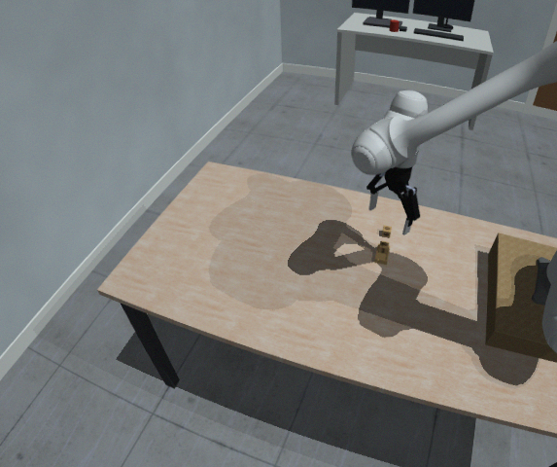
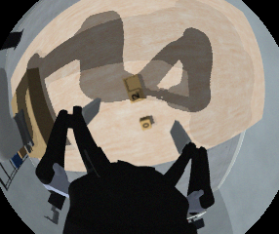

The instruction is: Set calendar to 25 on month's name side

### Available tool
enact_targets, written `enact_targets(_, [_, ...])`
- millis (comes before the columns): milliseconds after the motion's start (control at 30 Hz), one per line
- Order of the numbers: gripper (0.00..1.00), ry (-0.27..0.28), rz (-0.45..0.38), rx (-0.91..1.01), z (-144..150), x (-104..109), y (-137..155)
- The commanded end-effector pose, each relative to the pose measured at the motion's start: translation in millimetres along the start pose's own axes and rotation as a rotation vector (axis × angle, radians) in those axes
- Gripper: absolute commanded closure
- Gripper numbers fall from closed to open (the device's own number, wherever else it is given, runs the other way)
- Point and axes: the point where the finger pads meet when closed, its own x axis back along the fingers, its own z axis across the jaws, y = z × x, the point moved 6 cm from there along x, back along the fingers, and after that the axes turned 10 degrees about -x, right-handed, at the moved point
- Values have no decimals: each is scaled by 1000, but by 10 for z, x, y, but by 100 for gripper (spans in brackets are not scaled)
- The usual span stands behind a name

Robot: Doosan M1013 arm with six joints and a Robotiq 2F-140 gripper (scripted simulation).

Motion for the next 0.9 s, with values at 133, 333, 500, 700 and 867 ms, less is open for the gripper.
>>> enact_targets(133, [0,5,-10,-298,59,-16,50])
enact_targets(333, [0,6,-9,-528,108,-30,95])
enact_targets(500, [0,7,-9,-687,141,-40,126])
enact_targets(700, [0,8,-8,-929,191,-55,175])
enact_targets(867, [0,9,-7,-1128,232,-67,215])
